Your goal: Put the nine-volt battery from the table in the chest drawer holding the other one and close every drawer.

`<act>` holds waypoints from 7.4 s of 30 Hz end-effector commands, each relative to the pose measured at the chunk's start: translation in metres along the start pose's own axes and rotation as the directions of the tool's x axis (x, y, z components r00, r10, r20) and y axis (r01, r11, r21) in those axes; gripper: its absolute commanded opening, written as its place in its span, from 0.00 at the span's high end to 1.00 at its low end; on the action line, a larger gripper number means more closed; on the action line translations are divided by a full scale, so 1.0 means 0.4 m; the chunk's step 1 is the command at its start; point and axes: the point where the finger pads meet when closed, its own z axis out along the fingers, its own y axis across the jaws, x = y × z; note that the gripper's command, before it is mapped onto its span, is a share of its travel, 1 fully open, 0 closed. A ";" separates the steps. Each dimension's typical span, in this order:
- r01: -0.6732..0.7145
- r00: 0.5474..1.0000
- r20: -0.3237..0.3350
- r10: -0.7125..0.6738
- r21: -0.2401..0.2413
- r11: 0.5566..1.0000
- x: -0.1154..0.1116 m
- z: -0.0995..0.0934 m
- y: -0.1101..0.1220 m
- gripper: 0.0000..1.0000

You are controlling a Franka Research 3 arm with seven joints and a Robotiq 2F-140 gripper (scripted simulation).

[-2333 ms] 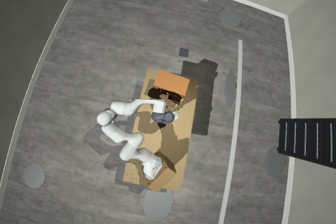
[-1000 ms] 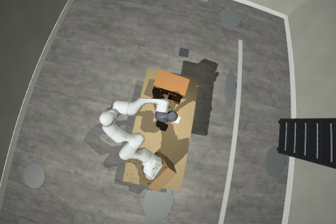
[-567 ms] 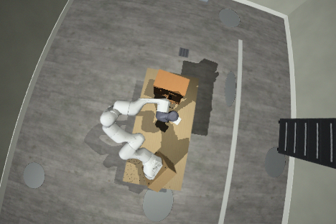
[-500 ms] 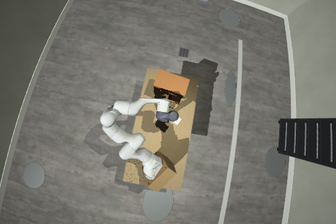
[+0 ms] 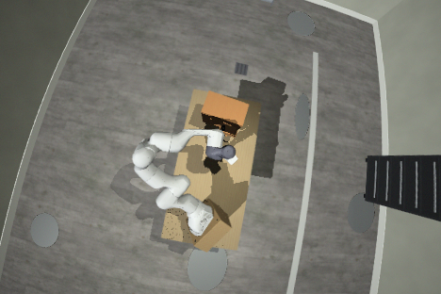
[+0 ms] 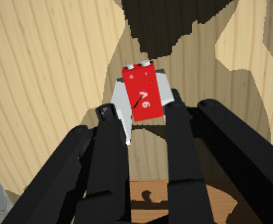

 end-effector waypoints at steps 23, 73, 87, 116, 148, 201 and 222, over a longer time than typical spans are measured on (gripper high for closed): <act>-0.227 0.974 -0.010 0.227 0.000 0.974 -0.005 -0.018 -0.021 0.86; -0.227 0.974 -0.010 0.227 0.000 0.974 -0.012 -0.365 -0.025 0.86; -0.227 0.970 0.092 0.226 0.000 0.974 -0.007 -0.362 -0.024 0.86; -0.227 0.700 0.696 0.163 0.000 0.974 0.026 -0.340 -0.016 0.86; -0.227 0.496 0.861 0.115 0.000 0.974 0.038 -0.332 -0.013 0.86; -0.227 0.496 0.861 0.115 0.000 0.974 -0.313 -0.328 -0.095 0.86; -0.227 0.496 0.861 0.115 0.000 0.974 -0.381 -0.327 -0.111 0.86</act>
